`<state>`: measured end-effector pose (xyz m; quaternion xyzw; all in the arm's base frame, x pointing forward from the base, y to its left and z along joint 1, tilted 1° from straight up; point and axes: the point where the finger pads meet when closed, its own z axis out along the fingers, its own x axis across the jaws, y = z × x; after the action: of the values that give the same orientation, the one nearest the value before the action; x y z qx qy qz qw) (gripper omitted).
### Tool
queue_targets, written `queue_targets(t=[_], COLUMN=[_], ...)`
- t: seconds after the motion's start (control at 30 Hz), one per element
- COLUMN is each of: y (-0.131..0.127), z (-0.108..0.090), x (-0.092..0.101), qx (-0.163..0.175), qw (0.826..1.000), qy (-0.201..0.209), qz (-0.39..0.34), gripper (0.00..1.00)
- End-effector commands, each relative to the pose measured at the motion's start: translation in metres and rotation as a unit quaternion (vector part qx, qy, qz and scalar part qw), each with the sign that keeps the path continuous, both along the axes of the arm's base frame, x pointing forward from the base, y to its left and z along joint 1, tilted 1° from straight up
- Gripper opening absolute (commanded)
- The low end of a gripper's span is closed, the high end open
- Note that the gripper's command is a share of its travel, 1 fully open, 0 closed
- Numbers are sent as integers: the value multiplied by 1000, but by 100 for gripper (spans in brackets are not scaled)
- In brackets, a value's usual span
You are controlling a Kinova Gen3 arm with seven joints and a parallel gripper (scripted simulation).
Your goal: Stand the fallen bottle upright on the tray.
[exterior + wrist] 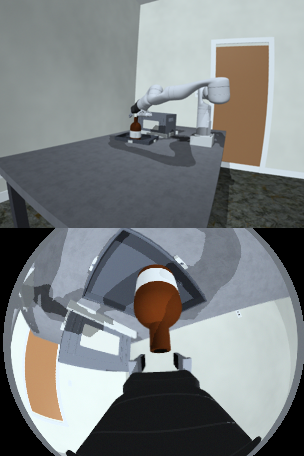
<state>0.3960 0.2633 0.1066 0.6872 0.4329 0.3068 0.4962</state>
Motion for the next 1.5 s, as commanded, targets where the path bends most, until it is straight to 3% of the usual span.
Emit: queue_targets(t=[0.0,0.97,1.47], y=[1,2,2], z=[4,63,74], x=[0,-1,-2], qx=[5,5,5], qw=[1000,1000,1000], qy=[1,1,1], qz=[0,0,0], gripper=[100,100,100])
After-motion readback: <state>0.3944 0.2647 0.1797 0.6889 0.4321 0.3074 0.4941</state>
